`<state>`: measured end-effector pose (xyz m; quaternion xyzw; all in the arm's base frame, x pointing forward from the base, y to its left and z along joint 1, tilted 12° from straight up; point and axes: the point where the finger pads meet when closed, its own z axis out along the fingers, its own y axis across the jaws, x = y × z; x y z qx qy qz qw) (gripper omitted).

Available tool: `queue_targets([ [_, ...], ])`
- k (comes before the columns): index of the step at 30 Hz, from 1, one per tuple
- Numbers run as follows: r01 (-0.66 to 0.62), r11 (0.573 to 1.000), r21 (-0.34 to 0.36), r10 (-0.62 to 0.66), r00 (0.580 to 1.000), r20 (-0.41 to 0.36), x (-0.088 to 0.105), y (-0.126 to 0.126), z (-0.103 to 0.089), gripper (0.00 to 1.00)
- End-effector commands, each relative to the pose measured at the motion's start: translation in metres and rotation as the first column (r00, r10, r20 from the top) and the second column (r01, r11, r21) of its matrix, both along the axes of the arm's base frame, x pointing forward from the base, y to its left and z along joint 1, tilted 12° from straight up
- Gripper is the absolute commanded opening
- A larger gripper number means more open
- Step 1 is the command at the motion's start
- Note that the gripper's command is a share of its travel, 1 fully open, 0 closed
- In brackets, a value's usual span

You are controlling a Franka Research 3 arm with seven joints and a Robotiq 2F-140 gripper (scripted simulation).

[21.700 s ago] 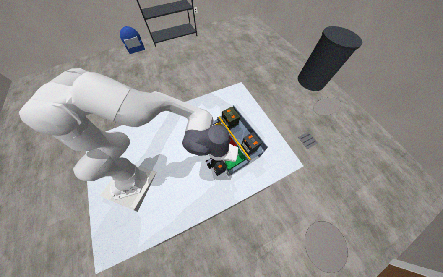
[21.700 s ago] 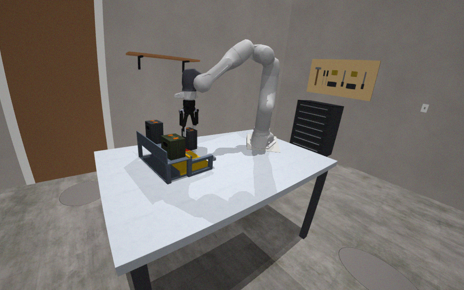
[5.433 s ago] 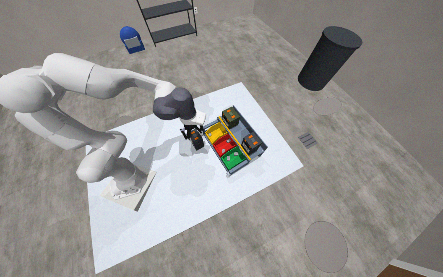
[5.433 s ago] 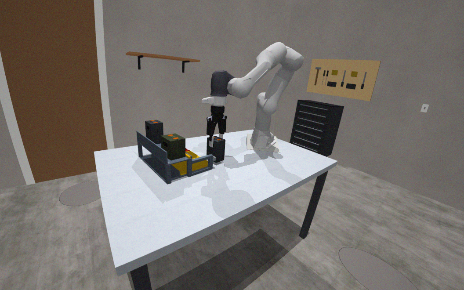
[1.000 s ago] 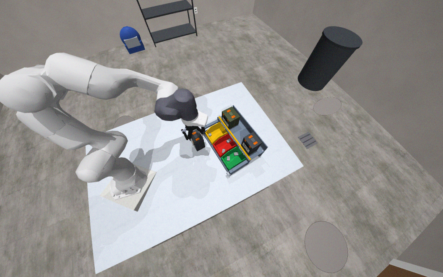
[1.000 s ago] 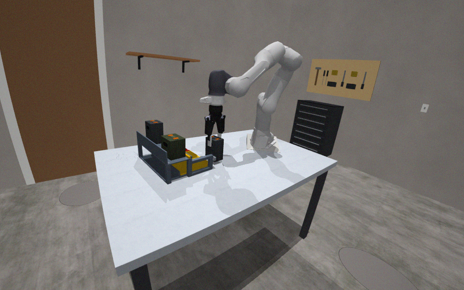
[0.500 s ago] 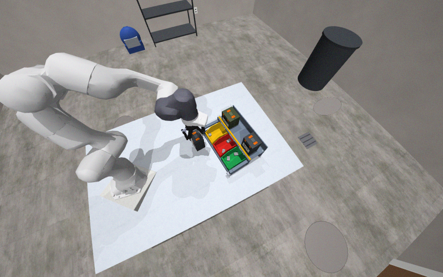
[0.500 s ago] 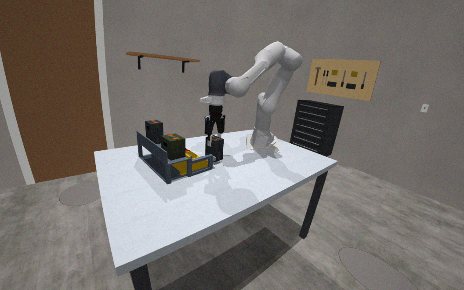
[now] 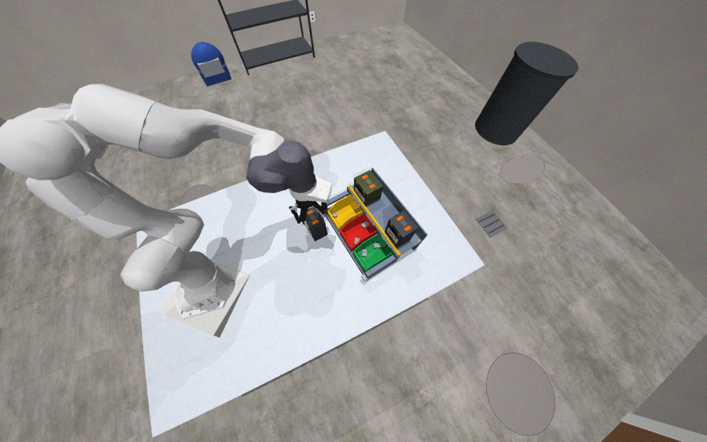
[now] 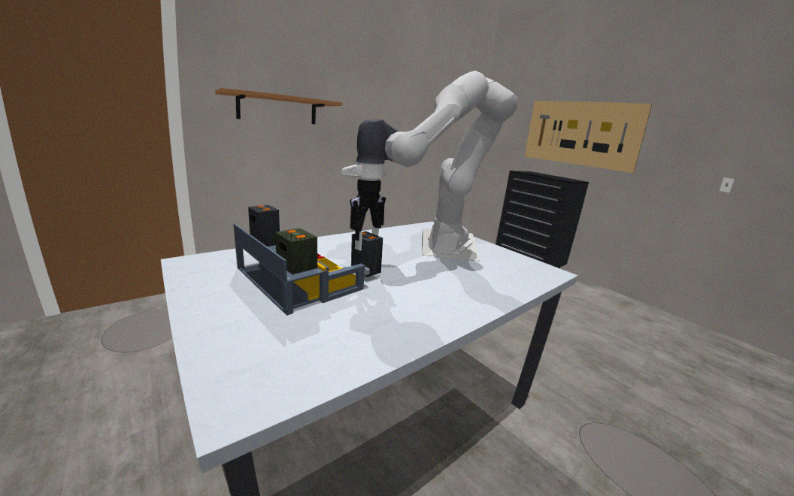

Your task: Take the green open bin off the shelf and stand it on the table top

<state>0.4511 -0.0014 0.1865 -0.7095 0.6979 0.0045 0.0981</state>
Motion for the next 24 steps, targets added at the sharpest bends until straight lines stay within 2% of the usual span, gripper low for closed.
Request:
queue_targets([
  [1,-0.001,1.000,-0.011,0.001,1.000,0.018,0.0057,-0.0048,0.0067,0.00],
  [3,0.000,1.000,-0.002,0.000,1.000,0.004,0.0012,-0.0010,0.0014,0.00],
  [7,-0.001,1.000,-0.011,0.001,1.000,0.018,0.0056,-0.0049,0.0068,0.00],
  [19,-0.001,1.000,-0.011,0.001,1.000,0.018,0.0056,-0.0049,0.0068,0.00],
  [20,0.000,1.000,-0.002,0.000,1.000,0.004,0.0011,-0.0011,0.0015,0.00],
  [24,-0.001,1.000,-0.011,0.001,1.000,0.018,0.0055,-0.0049,0.0068,0.00],
])
